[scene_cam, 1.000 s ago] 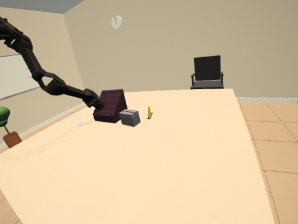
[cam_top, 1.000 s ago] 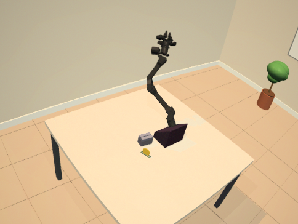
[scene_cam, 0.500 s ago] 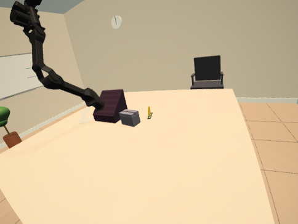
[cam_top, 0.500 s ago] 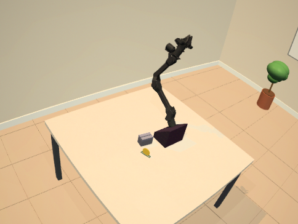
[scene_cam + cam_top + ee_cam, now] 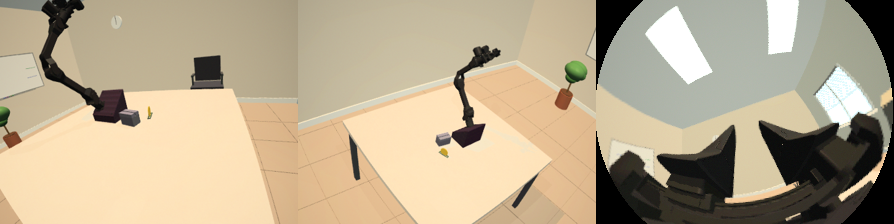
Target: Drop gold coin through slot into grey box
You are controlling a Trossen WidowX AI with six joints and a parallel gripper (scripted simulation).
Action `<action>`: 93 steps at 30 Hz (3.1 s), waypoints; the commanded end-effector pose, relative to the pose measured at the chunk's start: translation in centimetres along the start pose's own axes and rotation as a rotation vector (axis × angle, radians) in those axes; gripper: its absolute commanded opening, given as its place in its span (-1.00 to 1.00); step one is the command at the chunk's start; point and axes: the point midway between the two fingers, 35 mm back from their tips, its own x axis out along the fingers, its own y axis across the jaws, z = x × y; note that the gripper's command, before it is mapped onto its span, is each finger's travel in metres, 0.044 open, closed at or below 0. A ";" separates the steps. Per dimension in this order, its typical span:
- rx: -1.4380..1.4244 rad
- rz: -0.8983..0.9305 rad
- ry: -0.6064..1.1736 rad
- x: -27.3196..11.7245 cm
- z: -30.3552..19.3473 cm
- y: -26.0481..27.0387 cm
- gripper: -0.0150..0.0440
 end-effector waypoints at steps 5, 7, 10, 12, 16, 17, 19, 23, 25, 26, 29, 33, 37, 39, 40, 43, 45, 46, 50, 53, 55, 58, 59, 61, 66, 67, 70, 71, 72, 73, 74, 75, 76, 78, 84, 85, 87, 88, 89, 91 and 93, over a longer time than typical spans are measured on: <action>0.194 -0.285 0.214 1.5 -7.9 -10.7 0.05; 0.217 -0.317 0.237 1.5 -8.9 -11.9 0.05; 0.263 -0.381 0.270 1.3 -10.3 -13.9 0.05; 0.312 -0.452 0.288 0.9 -11.4 -16.0 0.05; 0.444 -0.651 0.322 -0.8 -14.2 -21.5 0.05; 0.470 -0.693 0.327 -1.2 -14.8 -22.6 0.05; 0.532 -0.793 0.342 -2.3 -16.3 -25.1 0.05; 0.654 -1.001 0.365 -5.1 -19.5 -29.9 0.05; 0.713 -1.110 0.372 -6.7 -21.1 -32.1 0.05; 0.742 -1.166 0.373 -7.7 -21.9 -33.2 0.05; 0.825 -1.338 0.370 -10.7 -24.2 -36.1 0.05; 0.924 -1.577 0.352 -15.4 -27.0 -39.6 0.05; 1.008 -1.829 0.314 -20.7 -29.7 -42.2 0.05; 1.043 -1.960 0.288 -23.5 -30.8 -43.2 0.05; 1.057 -2.025 0.274 -24.9 -31.4 -43.6 0.05; 1.094 -2.233 0.227 -29.5 -33.0 -44.5 0.05; 1.107 -2.377 0.186 -32.5 -34.0 -44.7 0.05; 1.109 -2.448 0.165 -34.1 -34.4 -44.8 0.05; 1.088 -2.714 0.073 -39.5 -35.6 -44.4 0.05; 1.078 -2.766 0.054 -40.6 -35.9 -43.8 0.05; 1.078 -2.766 0.054 -40.6 -35.9 -43.8 0.05; 1.078 -2.766 0.054 -40.6 -35.9 -43.8 0.05; 1.078 -2.766 0.054 -40.6 -35.9 -43.8 0.05; 1.078 -2.766 0.054 -40.8 -36.0 -43.9 0.05; 1.076 -2.767 0.053 -43.2 -38.3 -44.1 0.05; 1.076 -2.767 0.053 -43.2 -38.3 -44.1 0.05; 1.076 -2.767 0.053 -43.3 -38.3 -44.1 0.05; 1.076 -2.767 0.053 -43.6 -38.6 -44.1 0.05; 1.076 -2.767 0.053 -44.0 -39.0 -44.1 0.05; 1.075 -2.767 0.053 -44.2 -39.2 -44.2 0.05; 1.075 -2.767 0.053 -44.3 -39.3 -44.2 0.05; 1.075 -2.767 0.053 -44.3 -39.3 -44.2 0.05; 1.075 -2.767 0.053 -44.3 -39.3 -44.2 0.05; 1.075 -2.767 0.053 -44.3 -39.3 -44.2 0.05; 1.075 -2.767 0.053 -44.9 -39.9 -44.4 0.05; 1.075 -2.767 0.053 -45.1 -40.0 -44.4 0.05; 1.075 -2.767 0.053 -45.3 -40.2 -44.5 0.05; 1.075 -2.767 0.053 -45.4 -40.3 -44.5 0.05; 1.075 -2.767 0.053 -45.5 -40.4 -44.5 0.05; 1.075 -2.767 0.053 -45.8 -40.7 -44.6 0.05; 1.075 -2.767 0.053 -46.0 -40.9 -44.7 0.05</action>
